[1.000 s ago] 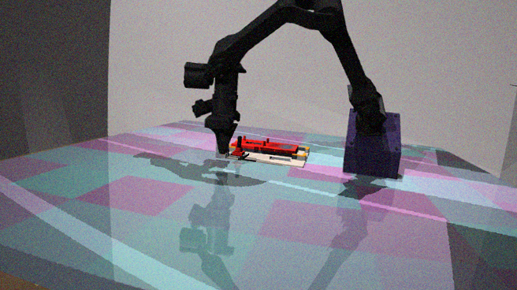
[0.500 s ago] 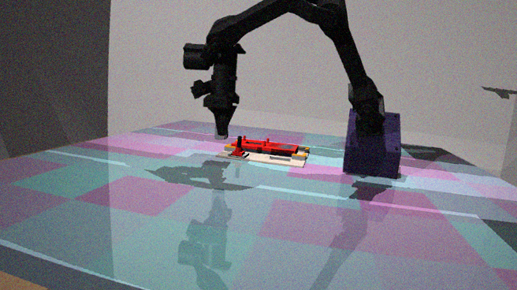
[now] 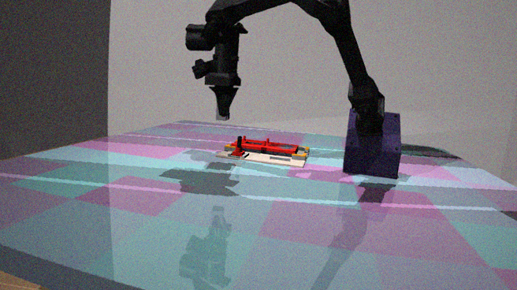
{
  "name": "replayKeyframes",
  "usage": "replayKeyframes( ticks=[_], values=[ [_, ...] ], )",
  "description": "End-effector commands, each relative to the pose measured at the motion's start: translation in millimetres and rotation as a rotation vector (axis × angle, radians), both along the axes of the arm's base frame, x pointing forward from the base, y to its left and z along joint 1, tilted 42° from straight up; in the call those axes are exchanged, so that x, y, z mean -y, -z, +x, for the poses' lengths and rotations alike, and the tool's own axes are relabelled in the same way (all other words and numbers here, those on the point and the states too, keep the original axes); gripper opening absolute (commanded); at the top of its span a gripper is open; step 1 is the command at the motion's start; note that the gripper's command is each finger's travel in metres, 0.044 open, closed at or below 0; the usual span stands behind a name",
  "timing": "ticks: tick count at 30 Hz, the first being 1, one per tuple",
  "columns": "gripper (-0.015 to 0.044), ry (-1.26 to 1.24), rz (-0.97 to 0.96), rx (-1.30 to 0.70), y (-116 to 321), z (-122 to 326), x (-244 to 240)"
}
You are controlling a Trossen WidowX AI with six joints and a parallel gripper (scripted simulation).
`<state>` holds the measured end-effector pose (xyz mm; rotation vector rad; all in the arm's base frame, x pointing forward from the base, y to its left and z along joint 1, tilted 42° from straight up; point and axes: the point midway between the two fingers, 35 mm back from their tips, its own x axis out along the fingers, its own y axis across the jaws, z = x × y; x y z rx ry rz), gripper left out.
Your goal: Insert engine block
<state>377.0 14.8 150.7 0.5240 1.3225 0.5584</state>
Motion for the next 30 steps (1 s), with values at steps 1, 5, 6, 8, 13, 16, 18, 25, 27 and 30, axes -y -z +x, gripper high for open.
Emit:
replayKeyframes(
  ticks=[1, 5, 6, 8, 13, 16, 18, 25, 27, 30],
  values=[
    [0.0000, 0.003, 0.005, 0.006, -11, -3, 8],
    [0.0000, 0.003, 0.006, 0.006, -9, -2, 6],
    [0.0000, 0.003, 0.006, 0.007, -5, -2, 3],
    [0.0000, 0.003, 0.006, 0.007, 6, 1, -6],
    [0.0000, 0.006, 0.007, 0.010, 7, 0, -7],
    [0.0000, 0.022, 0.009, 0.030, 7, -2, -6],
    [0.0000, 0.032, 0.010, 0.040, 7, -2, -6],
    [0.0000, 0.144, 0.015, 0.165, 10, -6, -7],
    [0.0000, 0.184, 0.021, 0.212, 11, -8, -7],
    [0.0000, 0.249, 0.022, 0.285, 14, -9, -8]
  ],
)
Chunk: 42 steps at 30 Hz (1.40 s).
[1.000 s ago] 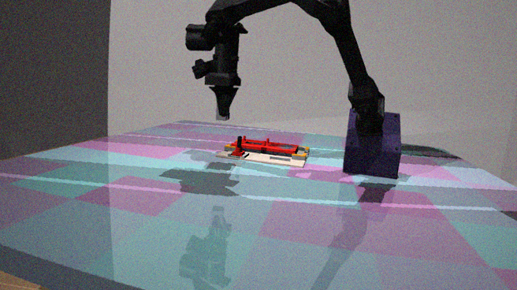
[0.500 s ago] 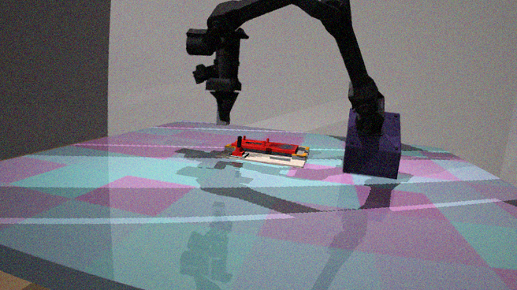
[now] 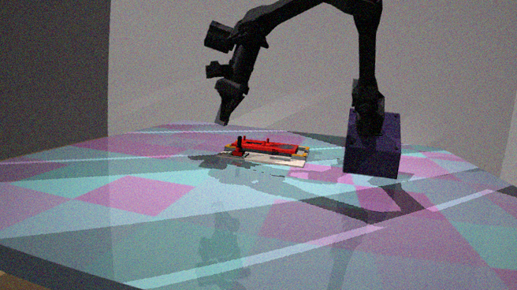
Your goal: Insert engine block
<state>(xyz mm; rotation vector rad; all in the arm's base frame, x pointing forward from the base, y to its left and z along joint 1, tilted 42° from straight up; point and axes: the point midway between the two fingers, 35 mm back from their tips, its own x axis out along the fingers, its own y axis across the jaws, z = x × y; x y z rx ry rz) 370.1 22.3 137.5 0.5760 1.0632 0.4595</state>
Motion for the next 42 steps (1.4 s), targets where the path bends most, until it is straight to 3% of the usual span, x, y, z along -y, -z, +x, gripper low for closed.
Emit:
replayKeyframes(
  ticks=[1, 12, 42],
  values=[
    [0.0000, 0.089, 0.010, 0.103, 1, -3, -1],
    [0.0000, 0.291, 0.049, 0.346, 5, -15, -5],
    [0.0000, 0.295, 0.055, 0.350, 58, -3, -48]
  ],
)
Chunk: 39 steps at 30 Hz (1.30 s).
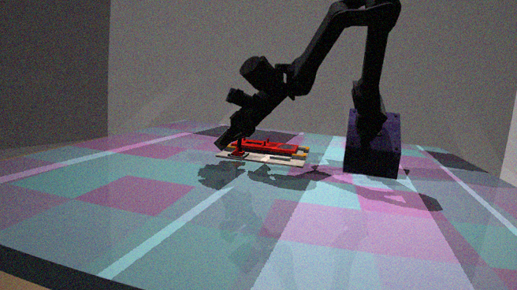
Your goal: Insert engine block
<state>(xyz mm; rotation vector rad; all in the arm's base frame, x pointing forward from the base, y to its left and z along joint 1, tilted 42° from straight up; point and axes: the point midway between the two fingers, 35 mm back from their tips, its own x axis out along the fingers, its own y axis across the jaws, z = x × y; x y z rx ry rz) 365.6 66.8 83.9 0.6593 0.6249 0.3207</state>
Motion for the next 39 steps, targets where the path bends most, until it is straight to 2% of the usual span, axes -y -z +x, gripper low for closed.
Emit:
replayKeyframes(
  ticks=[1, 21, 37, 39],
  values=[
    [0.0000, 0.006, 0.001, 0.001, 7, 2, -5],
    [0.0000, 0.006, 0.003, 0.001, 35, 8, -31],
    [0.0420, 0.012, 0.001, 0.008, 33, 8, -28],
    [0.0440, 0.012, 0.001, 0.008, 33, 8, -28]
  ],
)
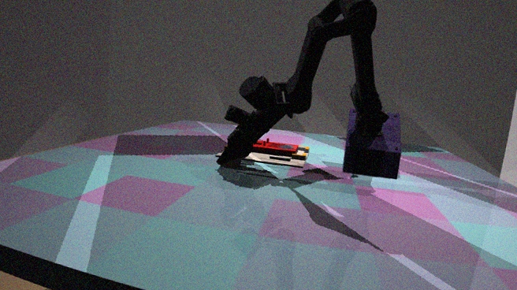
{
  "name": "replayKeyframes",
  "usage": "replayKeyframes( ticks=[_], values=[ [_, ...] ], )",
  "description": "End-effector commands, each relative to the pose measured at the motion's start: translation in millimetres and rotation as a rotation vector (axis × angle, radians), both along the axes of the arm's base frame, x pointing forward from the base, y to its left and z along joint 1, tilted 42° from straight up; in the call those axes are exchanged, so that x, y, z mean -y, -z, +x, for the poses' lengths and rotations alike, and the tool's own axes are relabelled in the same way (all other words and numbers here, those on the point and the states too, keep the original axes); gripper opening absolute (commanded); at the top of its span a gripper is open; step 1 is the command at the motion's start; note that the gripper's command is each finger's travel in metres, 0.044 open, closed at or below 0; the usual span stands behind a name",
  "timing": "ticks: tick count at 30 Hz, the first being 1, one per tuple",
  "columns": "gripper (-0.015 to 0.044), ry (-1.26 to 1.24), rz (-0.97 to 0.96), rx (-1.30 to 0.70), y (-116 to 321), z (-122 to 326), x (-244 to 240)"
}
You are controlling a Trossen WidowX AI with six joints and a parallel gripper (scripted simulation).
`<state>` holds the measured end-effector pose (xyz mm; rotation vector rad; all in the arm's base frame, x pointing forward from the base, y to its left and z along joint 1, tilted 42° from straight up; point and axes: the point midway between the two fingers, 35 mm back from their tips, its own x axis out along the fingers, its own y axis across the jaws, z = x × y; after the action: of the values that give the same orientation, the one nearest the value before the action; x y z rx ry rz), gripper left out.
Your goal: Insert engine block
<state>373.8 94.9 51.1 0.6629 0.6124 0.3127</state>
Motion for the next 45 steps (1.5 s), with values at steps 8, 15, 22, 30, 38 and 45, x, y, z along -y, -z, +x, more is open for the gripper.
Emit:
replayKeyframes(
  ticks=[8, 15, 22, 30, 38, 45],
  values=[
    [0.0440, -0.005, 0.000, -0.007, -5, -8, 5],
    [0.0440, -0.006, -0.001, -0.009, -16, -31, 17],
    [0.0440, -0.002, 0.000, -0.008, -18, -32, 18],
    [0.0440, -0.002, 0.000, -0.008, -18, -32, 18],
    [0.0440, -0.002, 0.000, -0.008, -18, -32, 18],
    [0.0440, 0.054, 0.115, -0.129, -14, -27, 19]
  ],
)
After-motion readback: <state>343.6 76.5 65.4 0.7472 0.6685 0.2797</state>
